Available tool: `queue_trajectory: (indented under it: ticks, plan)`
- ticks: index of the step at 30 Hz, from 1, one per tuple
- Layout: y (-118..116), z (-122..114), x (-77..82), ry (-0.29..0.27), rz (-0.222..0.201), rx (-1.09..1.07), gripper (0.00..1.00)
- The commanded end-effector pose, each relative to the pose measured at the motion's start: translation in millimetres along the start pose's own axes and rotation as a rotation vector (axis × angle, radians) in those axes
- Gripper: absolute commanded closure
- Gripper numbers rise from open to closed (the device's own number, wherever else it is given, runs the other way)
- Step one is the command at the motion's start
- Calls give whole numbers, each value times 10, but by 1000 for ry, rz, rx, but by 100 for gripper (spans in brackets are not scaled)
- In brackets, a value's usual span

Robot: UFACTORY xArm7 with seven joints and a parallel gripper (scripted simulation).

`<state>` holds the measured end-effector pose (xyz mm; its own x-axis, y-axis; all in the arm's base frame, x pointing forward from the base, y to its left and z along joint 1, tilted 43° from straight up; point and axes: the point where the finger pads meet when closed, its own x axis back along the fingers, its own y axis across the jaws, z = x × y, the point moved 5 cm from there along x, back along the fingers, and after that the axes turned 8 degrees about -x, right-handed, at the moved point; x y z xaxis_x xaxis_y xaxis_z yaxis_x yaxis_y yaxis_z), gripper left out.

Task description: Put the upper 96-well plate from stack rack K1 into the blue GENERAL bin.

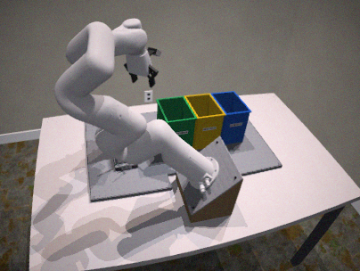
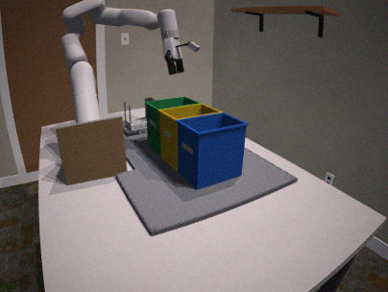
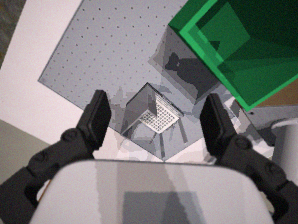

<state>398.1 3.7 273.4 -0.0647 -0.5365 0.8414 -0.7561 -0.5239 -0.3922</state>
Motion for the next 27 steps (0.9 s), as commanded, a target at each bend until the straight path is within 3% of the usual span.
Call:
queue_trajectory:
  ticks: [1,27]
  plan:
    - [3,-67,32,-4,7,23,0]
    - [143,-930,107,-119,70,477,0]
